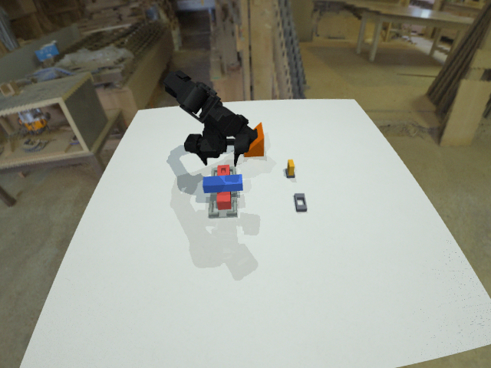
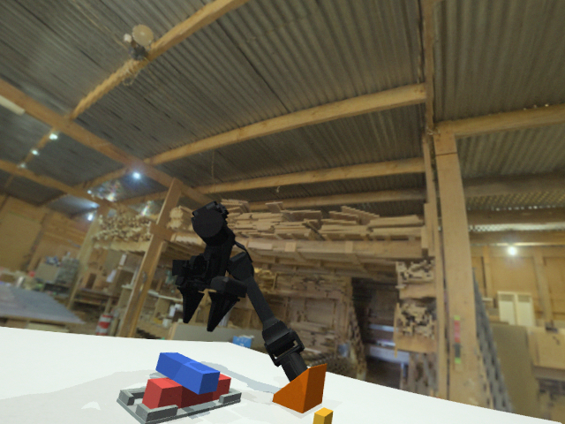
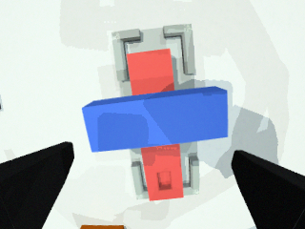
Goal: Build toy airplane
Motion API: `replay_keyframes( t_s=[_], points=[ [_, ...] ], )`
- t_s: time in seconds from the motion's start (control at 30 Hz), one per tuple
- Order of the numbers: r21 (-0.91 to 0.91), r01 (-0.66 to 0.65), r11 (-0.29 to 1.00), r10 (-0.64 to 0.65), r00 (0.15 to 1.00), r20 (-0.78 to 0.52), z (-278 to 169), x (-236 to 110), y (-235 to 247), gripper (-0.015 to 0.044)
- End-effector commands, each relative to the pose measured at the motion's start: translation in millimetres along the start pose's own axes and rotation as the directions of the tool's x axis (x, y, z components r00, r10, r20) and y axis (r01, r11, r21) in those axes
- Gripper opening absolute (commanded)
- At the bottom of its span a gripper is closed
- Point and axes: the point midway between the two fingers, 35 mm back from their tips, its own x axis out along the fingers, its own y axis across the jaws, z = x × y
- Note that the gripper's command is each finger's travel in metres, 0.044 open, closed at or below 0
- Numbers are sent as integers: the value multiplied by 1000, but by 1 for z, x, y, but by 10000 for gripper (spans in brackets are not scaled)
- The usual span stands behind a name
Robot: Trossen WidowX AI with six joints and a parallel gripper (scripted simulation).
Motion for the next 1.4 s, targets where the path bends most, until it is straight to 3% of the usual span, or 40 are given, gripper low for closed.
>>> replay_keyframes(
  t_s=[0.0, 0.23, 0.5, 0.73, 1.0, 1.17, 1.37],
  points=[
    [-115, -8, 993, 7, 1000, -8, 0, 0, 0, 440],
    [-131, -12, 991, 11, 1000, -7, -1, -1, 12, 440],
    [-213, -35, 976, 32, 999, -18, -44, -10, 131, 440],
    [-159, -1, 987, -6, 999, -42, -125, -2, 221, 440],
    [-152, 6, 988, -13, 999, -43, -134, 1, 228, 440],
    [-151, 7, 988, -13, 999, -42, -135, 49, 228, 440],
    [-151, 7, 988, -14, 999, -42, -136, 61, 227, 440]
  ],
)
